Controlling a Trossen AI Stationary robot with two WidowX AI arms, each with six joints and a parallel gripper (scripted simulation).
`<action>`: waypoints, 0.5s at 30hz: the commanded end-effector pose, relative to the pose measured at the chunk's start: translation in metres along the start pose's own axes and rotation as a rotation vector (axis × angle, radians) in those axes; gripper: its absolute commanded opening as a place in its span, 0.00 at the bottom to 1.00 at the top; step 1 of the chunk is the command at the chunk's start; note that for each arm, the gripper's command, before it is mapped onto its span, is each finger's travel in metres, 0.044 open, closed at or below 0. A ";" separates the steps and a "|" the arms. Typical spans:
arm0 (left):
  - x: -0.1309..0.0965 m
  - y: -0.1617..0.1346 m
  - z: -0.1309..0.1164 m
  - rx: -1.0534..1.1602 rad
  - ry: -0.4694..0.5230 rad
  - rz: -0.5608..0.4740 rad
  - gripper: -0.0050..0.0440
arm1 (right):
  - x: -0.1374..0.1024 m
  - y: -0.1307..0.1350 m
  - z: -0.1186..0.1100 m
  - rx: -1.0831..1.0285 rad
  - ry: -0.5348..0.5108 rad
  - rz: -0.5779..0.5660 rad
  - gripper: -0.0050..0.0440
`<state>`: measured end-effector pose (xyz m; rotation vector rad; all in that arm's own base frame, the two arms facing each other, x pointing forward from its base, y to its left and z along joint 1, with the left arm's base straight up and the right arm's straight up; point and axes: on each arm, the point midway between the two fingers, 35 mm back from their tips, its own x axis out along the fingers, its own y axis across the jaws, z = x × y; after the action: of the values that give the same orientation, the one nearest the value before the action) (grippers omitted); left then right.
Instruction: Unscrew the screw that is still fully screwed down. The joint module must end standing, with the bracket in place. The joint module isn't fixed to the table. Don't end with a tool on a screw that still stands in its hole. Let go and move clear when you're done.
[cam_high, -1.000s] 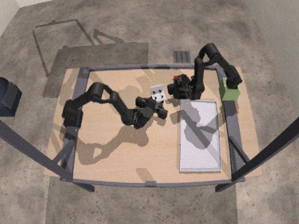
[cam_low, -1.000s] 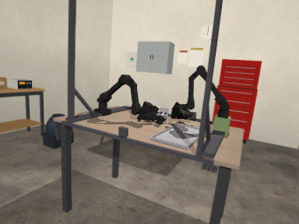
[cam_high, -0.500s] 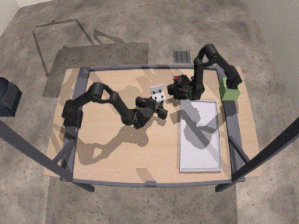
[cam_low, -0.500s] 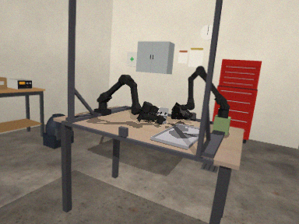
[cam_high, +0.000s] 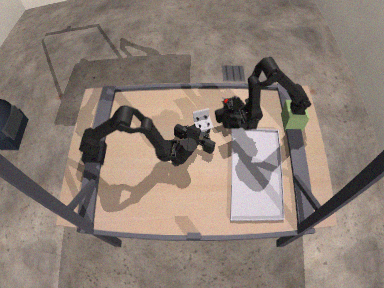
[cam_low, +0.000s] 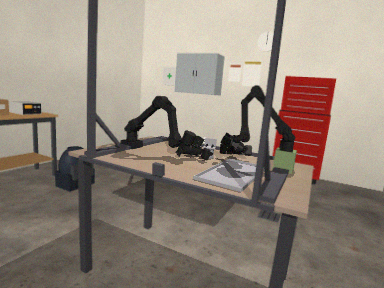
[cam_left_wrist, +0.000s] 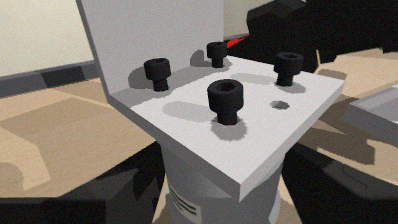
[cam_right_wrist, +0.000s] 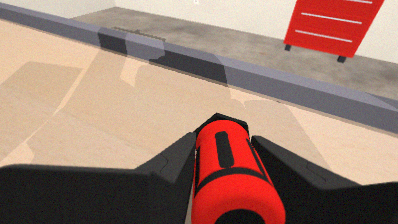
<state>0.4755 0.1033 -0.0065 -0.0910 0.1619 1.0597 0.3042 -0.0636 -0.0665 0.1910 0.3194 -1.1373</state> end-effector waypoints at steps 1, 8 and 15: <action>0.002 -0.003 0.011 -0.025 -0.013 -0.001 0.60 | 0.000 0.007 0.004 0.027 -0.009 0.008 0.37; 0.002 -0.003 0.011 -0.025 -0.013 -0.001 0.60 | 0.000 0.007 0.005 0.032 -0.008 0.010 0.37; 0.002 -0.003 0.011 -0.025 -0.013 -0.001 0.60 | 0.002 0.007 0.000 0.028 -0.009 0.008 0.37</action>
<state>0.4755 0.1033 -0.0065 -0.0910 0.1619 1.0597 0.3045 -0.0635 -0.0702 0.1926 0.3180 -1.1370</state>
